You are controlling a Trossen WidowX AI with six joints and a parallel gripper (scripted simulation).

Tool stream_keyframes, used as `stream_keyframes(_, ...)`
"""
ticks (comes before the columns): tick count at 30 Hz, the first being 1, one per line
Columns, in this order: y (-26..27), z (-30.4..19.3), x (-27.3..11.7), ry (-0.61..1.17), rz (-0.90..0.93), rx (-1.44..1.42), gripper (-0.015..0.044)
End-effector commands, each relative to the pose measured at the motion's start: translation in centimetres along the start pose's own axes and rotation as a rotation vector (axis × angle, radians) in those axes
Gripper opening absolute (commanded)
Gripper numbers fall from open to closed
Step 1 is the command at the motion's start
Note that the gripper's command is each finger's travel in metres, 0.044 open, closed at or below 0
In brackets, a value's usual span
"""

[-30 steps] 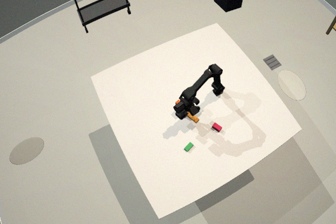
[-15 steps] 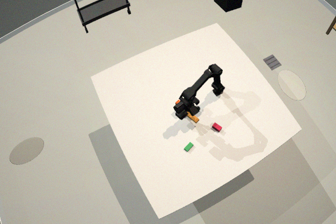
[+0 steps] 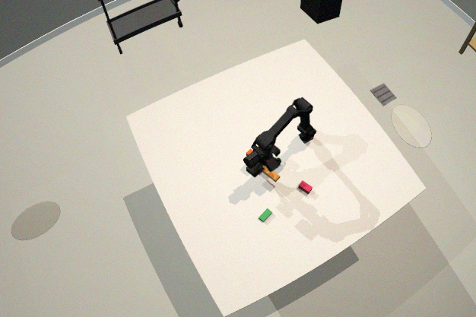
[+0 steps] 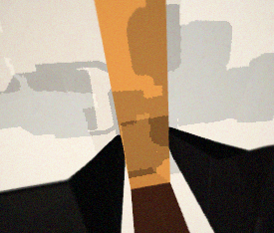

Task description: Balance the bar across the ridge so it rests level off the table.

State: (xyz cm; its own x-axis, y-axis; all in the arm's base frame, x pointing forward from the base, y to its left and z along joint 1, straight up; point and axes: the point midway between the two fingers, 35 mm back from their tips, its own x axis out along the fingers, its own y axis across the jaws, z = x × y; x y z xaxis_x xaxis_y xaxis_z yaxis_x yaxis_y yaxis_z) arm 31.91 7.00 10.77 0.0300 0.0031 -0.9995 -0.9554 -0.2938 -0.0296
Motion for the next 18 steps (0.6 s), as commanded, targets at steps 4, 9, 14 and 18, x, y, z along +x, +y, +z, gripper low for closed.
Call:
stream_keyframes(4, -0.05, 0.03, 0.06, -0.003, -0.003, 0.001, 0.0)
stream_keyframes(9, -0.04, 0.03, 0.11, -0.003, -0.003, 0.001, 0.0)
stream_keyframes(14, -0.03, 0.03, 0.15, -0.003, -0.003, 0.001, 0.0)
stream_keyframes(18, -0.02, 0.03, 0.18, -0.003, -0.003, 0.001, 0.0)
